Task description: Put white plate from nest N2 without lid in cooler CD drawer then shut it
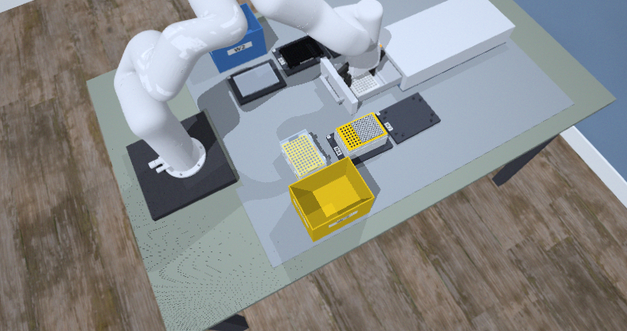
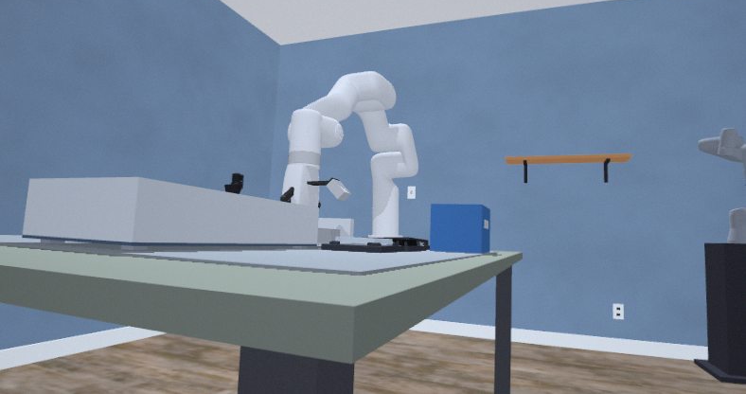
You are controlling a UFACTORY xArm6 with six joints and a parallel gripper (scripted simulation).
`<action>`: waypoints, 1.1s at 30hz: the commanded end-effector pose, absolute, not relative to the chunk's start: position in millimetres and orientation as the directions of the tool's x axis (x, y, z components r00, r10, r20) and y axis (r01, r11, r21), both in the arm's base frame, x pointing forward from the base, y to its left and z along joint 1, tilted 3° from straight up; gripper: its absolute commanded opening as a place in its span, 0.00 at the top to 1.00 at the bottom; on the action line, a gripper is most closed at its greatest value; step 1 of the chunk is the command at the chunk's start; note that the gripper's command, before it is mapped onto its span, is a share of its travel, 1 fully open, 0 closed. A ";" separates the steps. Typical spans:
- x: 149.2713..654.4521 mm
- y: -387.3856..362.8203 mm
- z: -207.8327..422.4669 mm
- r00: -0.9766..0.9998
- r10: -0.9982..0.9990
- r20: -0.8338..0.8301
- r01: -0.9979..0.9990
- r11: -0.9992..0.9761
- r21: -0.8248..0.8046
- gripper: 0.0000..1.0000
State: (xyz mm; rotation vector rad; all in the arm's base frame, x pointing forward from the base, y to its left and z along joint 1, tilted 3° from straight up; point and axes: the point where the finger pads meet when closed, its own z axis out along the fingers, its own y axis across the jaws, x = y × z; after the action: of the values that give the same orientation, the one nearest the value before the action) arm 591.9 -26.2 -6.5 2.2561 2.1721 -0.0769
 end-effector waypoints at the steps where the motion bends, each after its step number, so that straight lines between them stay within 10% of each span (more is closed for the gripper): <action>1: 593.8 -26.2 -4.1 0.037 0.998 -0.041 0.999 -0.038 -0.022 1.00; 13: 593.8 -26.2 -4.1 0.037 0.998 -0.041 0.999 -0.038 -0.022 1.00; 14: 593.8 -26.3 -4.8 0.037 0.998 -0.041 0.999 -0.038 -0.022 0.00; 33: 593.7 -26.3 -5.2 0.037 0.998 -0.041 0.999 -0.038 -0.022 0.00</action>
State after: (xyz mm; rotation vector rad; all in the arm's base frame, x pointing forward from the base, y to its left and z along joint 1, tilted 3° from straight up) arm 591.9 -26.3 -7.6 2.2561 2.1721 -0.0769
